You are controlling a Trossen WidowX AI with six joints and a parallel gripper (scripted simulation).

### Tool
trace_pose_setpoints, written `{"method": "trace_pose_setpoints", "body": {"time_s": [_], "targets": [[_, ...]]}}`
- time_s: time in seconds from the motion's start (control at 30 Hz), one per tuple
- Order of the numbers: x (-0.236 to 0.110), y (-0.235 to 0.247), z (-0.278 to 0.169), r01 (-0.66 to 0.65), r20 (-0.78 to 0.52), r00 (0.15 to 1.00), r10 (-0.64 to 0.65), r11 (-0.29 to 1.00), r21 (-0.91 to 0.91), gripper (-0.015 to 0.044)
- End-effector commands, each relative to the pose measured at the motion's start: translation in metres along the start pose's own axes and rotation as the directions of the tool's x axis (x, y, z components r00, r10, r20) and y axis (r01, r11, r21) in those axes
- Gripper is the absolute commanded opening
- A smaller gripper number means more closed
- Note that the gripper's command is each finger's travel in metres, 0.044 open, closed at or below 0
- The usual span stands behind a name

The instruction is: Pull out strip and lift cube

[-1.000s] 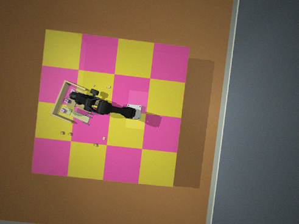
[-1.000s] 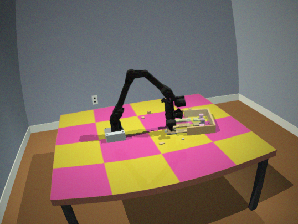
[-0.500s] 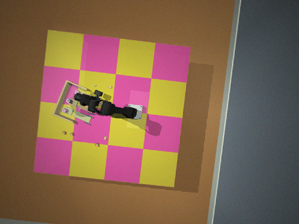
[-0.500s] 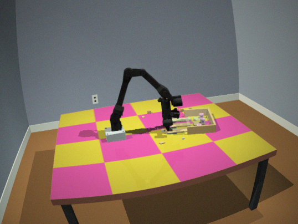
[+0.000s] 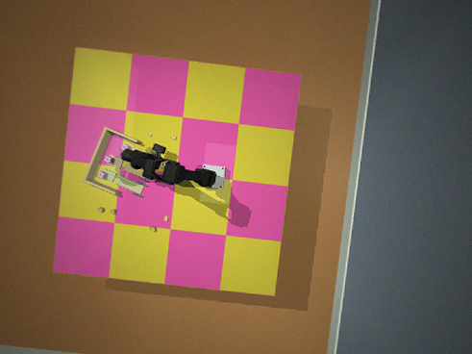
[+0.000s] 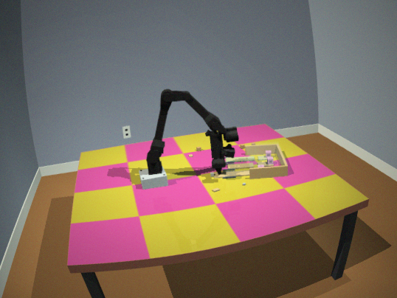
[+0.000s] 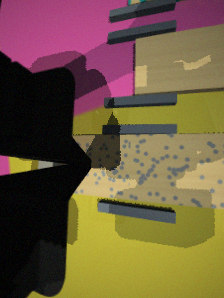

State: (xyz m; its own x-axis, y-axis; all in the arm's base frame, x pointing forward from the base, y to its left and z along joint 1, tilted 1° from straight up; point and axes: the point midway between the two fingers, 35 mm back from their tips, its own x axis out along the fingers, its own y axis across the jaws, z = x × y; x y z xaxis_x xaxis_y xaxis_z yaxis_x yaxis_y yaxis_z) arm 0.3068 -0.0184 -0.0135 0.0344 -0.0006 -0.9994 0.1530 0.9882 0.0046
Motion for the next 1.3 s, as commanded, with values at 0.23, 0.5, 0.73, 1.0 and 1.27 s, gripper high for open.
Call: {"method": "trace_pose_setpoints", "body": {"time_s": [0.23,0.5,0.73,1.0,1.27], "targets": [[0.004,0.000,-0.025,0.002,-0.029,1.000,-0.002,1.000,0.004,0.0000],[0.004,0.000,-0.036,0.002,-0.030,1.000,-0.002,1.000,0.004,0.0000],[0.004,0.000,-0.047,0.002,-0.031,1.000,-0.002,1.000,0.004,0.0000],[0.004,0.001,-0.059,0.002,-0.032,0.999,-0.002,1.000,0.004,0.0000],[0.004,0.001,-0.070,0.002,-0.033,0.999,-0.001,1.000,0.004,0.0000]]}}
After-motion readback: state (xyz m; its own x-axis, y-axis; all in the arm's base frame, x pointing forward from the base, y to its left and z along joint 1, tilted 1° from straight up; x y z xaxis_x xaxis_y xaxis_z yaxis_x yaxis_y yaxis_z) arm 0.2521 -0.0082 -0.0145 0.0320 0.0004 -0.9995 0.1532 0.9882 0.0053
